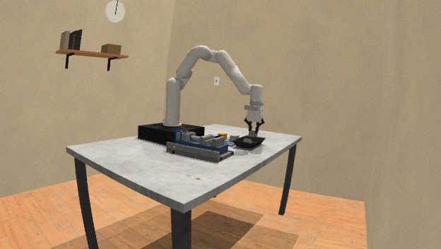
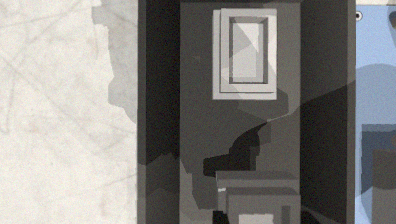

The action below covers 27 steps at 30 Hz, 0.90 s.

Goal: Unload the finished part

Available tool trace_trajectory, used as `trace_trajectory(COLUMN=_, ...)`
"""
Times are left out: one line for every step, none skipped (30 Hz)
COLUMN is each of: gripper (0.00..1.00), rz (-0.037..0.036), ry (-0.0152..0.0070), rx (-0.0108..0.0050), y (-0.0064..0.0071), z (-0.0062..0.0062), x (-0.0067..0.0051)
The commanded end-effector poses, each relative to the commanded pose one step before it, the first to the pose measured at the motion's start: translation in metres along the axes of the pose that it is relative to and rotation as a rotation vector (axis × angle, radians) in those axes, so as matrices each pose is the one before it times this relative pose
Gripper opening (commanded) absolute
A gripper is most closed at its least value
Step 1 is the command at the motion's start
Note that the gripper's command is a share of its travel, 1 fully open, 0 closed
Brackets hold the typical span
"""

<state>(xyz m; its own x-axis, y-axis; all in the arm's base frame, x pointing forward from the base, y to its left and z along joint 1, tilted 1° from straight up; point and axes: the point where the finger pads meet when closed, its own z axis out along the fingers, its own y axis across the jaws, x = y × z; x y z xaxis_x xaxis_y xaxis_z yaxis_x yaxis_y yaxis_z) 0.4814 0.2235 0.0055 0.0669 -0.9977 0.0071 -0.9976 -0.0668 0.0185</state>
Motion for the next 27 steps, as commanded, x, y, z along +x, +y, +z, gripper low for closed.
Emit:
trace_trajectory(gripper=0.0, rz=0.00001, ry=-0.00178, rx=0.00461, y=-0.00182, z=0.00805, x=-0.00073)
trace_trajectory(gripper=0.0, rz=0.0, ry=0.0, rx=0.0, y=0.0, z=0.00152, x=-0.00001)
trace_trajectory(gripper=0.0, rz=0.0, ry=0.0, rx=0.0, y=0.0, z=0.0, x=0.0)
trace_trajectory(gripper=0.0, rz=0.0, ry=0.0, rx=0.0, y=0.0, z=0.0, x=0.0)
trace_trajectory(gripper=0.0, rz=0.0, ry=0.0, rx=0.0, y=0.0, z=0.00146, x=-0.00001)
trace_trajectory(gripper=0.0, rz=0.0, ry=0.0, rx=0.0, y=0.0, z=0.0014, x=0.0)
trace_trajectory(gripper=0.0, rz=0.0, ry=0.0, rx=0.0, y=0.00001, z=0.00133, x=0.0)
trace_trajectory(gripper=0.0, rz=0.0, ry=0.0, rx=0.0, y=0.00001, z=0.00126, x=0.0)
trace_trajectory(gripper=0.0, rz=0.0, ry=0.0, rx=0.0, y=0.00001, z=0.00119, x=0.0)
trace_trajectory(gripper=0.0, rz=0.0, ry=0.0, rx=0.0, y=0.00001, z=0.00111, x=0.0)
trace_trajectory(gripper=0.0, rz=0.0, ry=0.0, rx=0.0, y=0.0, z=0.00103, x=-0.00001)
trace_trajectory(gripper=0.0, rz=0.0, ry=0.0, rx=0.0, y=0.0, z=0.00095, x=0.0)
trace_trajectory(gripper=0.0, rz=0.0, ry=0.0, rx=0.0, y=0.0, z=0.00088, x=0.0)
trace_trajectory(gripper=0.0, rz=0.0, ry=0.0, rx=0.0, y=0.0, z=0.00081, x=0.0)
trace_trajectory(gripper=0.0, rz=0.0, ry=0.0, rx=0.0, y=0.0, z=0.00074, x=0.0)
trace_trajectory(gripper=0.0, rz=0.0, ry=0.0, rx=0.0, y=0.0, z=0.00067, x=0.0)
trace_trajectory(gripper=0.0, rz=0.0, ry=0.0, rx=0.0, y=0.0, z=0.00061, x=0.0)
trace_trajectory(gripper=0.0, rz=0.0, ry=0.0, rx=0.0, y=0.0, z=0.00054, x=0.0)
trace_trajectory(gripper=0.0, rz=0.0, ry=0.0, rx=0.0, y=0.0, z=0.00047, x=0.0)
trace_trajectory(gripper=0.0, rz=0.0, ry=0.0, rx=0.0, y=0.0, z=0.0, x=0.0)
trace_trajectory(gripper=0.0, rz=0.0, ry=0.0, rx=0.0, y=0.0, z=0.0, x=0.0)
trace_trajectory(gripper=0.0, rz=0.0, ry=0.0, rx=0.0, y=0.0, z=0.00041, x=0.0)
trace_trajectory(gripper=0.0, rz=0.0, ry=0.0, rx=0.0, y=0.0, z=0.00035, x=0.0)
trace_trajectory(gripper=0.0, rz=0.0, ry=0.0, rx=0.0, y=0.0, z=0.0003, x=0.0)
trace_trajectory(gripper=0.0, rz=0.0, ry=0.0, rx=0.0, y=0.0, z=0.00024, x=0.0)
trace_trajectory(gripper=0.0, rz=0.0, ry=0.0, rx=0.0, y=0.0, z=0.00019, x=0.0)
trace_trajectory(gripper=0.0, rz=0.0, ry=0.0, rx=0.0, y=0.0, z=0.00015, x=0.0)
